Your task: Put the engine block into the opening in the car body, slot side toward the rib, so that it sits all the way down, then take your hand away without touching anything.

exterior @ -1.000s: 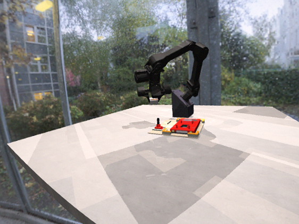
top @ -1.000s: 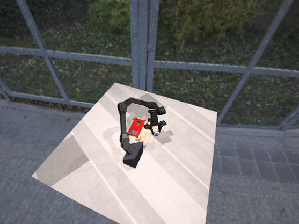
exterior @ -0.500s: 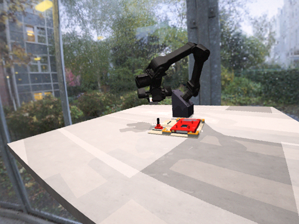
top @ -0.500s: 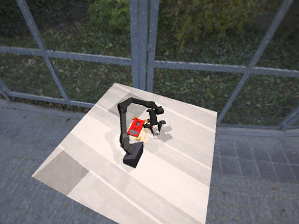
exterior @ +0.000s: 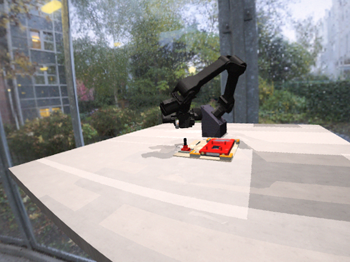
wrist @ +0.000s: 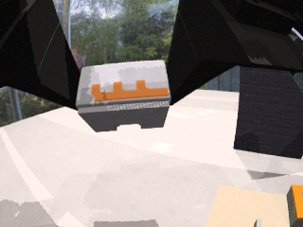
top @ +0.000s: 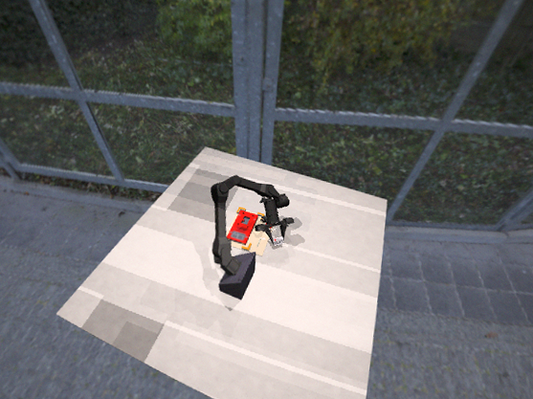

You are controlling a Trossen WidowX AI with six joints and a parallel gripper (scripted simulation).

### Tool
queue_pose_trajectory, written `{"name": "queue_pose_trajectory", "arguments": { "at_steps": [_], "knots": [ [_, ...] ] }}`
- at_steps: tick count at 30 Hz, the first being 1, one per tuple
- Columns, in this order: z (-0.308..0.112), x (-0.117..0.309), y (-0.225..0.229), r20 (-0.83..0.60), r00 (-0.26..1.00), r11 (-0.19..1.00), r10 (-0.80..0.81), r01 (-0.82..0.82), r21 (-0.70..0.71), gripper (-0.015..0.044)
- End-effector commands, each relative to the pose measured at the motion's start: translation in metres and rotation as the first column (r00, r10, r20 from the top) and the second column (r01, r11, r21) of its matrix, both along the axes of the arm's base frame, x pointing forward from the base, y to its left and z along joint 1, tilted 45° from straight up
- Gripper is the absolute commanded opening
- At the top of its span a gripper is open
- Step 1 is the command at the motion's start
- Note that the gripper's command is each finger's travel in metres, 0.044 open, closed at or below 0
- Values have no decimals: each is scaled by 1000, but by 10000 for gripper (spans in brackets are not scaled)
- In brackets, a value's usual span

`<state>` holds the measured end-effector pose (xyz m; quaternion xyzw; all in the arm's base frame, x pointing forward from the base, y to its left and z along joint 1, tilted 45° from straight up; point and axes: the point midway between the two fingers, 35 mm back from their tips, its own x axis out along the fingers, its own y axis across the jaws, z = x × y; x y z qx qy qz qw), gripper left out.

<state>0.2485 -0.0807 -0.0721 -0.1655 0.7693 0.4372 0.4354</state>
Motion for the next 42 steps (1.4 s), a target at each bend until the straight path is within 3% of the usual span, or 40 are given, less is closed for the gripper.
{"name": "queue_pose_trajectory", "arguments": {
  "at_steps": [1,42],
  "knots": [
    [-7,-2,5,-10,1000,1000,-1,1,2,0],
    [-57,0,57,-11,1000,1000,-1,1,5,0]
  ]
}}
